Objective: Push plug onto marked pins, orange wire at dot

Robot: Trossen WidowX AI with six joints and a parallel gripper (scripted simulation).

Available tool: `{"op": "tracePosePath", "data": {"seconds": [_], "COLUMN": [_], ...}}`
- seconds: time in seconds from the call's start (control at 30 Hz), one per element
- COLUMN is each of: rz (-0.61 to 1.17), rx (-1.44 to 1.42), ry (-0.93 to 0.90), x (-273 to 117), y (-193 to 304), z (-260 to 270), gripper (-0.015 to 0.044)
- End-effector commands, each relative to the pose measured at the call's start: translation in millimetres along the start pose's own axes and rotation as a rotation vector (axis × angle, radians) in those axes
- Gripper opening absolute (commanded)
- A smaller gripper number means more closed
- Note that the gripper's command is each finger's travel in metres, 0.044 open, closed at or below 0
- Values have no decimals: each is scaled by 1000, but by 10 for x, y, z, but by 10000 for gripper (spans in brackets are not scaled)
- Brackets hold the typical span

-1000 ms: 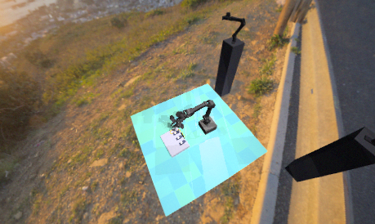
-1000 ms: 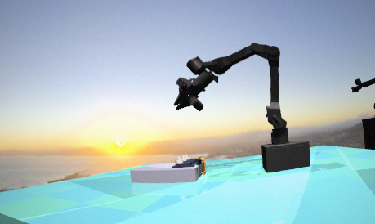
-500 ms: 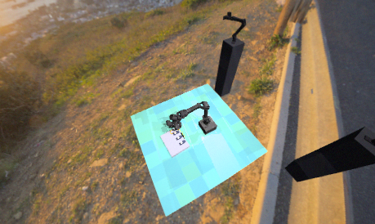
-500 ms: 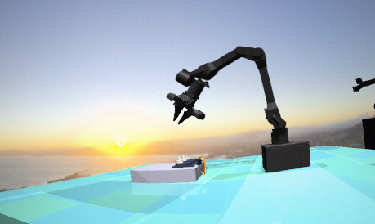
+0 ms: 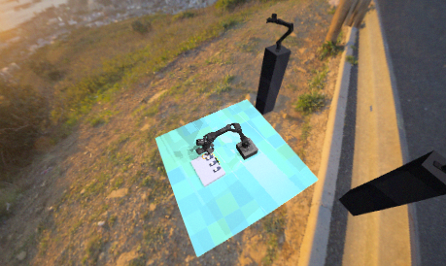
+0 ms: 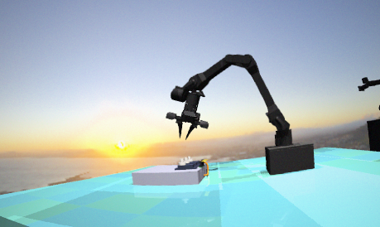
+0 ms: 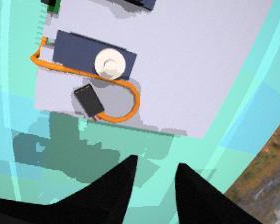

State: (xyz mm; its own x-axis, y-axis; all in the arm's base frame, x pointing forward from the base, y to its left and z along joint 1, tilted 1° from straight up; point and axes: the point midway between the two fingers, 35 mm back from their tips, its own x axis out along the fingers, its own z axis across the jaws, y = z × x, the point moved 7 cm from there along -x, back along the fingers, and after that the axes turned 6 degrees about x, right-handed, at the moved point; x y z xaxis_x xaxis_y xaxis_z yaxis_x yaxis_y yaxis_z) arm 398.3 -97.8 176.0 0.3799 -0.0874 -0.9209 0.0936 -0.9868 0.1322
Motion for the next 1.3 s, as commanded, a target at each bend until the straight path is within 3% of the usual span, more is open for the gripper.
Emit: {"op": "tracePosePath", "data": {"seconds": [0.0,0.53,1.27], "rz": [-28,-228,-231], "rx": [-114,-538,-542], "ry": [-68,-302,-304], "x": [136,682,982], "y": [74,274,233], "z": [18,216,327], "gripper": [115,115,115]}}
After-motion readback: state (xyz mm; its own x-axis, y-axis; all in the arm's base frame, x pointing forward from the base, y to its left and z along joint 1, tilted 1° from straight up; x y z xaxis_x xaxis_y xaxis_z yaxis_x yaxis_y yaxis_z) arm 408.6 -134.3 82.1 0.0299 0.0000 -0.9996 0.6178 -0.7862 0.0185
